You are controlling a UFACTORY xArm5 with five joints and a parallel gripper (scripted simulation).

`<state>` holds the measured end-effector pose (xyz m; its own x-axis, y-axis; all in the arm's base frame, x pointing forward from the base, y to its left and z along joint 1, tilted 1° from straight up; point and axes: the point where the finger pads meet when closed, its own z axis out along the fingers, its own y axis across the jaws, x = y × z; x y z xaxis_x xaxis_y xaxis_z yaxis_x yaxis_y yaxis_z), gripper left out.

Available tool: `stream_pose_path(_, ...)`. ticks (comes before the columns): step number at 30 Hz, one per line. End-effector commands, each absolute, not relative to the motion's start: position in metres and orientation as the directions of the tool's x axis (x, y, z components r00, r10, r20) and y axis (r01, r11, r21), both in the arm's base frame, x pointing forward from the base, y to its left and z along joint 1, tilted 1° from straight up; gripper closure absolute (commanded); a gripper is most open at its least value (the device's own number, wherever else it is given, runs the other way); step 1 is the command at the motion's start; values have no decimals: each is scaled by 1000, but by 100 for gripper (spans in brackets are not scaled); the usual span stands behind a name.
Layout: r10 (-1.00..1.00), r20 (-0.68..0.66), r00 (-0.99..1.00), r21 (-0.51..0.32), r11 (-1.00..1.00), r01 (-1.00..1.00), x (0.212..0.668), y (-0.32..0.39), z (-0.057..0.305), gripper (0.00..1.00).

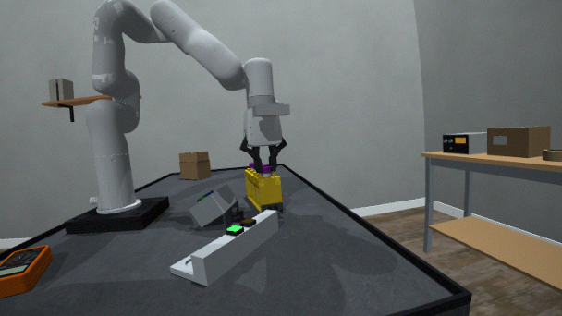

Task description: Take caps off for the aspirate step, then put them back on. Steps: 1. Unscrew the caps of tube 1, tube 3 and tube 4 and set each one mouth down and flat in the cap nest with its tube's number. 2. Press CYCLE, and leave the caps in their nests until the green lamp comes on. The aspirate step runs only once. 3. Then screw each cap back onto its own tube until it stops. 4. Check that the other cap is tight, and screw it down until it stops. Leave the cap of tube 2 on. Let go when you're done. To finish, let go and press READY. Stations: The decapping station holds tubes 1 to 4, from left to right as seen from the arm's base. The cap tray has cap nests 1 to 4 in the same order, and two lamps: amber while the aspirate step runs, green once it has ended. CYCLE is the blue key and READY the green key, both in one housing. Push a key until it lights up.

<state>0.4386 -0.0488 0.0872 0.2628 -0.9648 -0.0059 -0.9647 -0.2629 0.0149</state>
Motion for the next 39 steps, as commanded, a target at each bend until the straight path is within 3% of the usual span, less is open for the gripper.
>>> stream_pose_path(1, -1000, -5, -8, 12, 8, -1000, 440, -49, 88, 100)
stream_pose_path(5, -994, -3, -108, 12, 108, -994, 440, -49, 88, 100)
stream_pose_path(14, -850, 2, -527, 12, 527, -850, 440, -49, 88, 100)
stream_pose_path(23, -850, 2, -527, 12, 527, -850, 440, -49, 88, 100)
stream_pose_path(24, -850, 2, -527, 12, 527, -850, 440, -49, 88, 54)
stream_pose_path(39, -850, 2, -527, 12, 527, -850, 440, -49, 97, 54)
